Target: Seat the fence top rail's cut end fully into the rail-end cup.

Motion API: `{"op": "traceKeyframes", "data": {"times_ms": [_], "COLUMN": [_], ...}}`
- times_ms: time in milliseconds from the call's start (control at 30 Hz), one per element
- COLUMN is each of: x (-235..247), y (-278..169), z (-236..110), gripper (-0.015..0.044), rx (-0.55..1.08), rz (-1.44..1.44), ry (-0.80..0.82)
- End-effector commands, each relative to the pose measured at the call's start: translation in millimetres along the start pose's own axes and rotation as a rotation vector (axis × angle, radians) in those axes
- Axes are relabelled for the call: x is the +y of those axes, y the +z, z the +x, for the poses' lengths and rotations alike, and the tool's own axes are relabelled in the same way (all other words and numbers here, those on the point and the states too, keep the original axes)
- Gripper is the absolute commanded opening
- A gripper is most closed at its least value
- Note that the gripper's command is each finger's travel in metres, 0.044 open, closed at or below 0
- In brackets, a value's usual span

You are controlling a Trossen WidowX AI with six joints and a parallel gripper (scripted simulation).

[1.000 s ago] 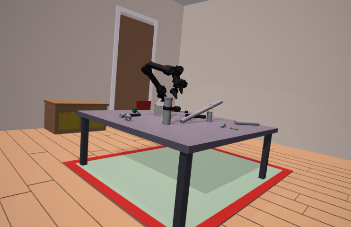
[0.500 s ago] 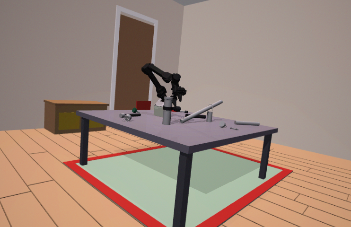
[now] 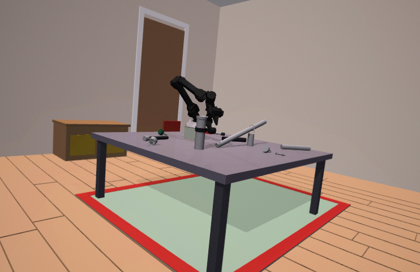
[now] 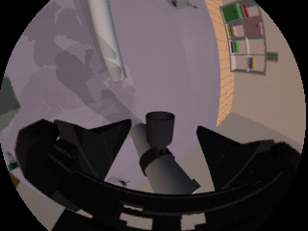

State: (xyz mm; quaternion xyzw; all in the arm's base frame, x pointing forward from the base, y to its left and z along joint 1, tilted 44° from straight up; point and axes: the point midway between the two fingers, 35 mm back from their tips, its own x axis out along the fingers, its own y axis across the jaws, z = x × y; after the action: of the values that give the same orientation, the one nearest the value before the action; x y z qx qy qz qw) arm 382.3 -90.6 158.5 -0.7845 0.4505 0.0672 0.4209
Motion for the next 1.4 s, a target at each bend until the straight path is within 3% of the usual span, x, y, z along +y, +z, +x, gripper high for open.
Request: {"op": "traceKeyframes", "data": {"times_ms": [0, 867, 1267, 1367], "x": [0.9, 2.8, 2.8, 2.8], "y": [2.1, 0.5, 0.5, 0.5], "z": [8.2, 47.5, 47.5, 47.5], "gripper": [0.0440, 0.0440, 0.0125, 0.0105], "rx": [-0.004, 0.000, 0.000, 0.000], "rz": [-0.009, -0.010, -0.010, -0.010], "ry": [0.005, 0.001, 0.001, 0.001]}}
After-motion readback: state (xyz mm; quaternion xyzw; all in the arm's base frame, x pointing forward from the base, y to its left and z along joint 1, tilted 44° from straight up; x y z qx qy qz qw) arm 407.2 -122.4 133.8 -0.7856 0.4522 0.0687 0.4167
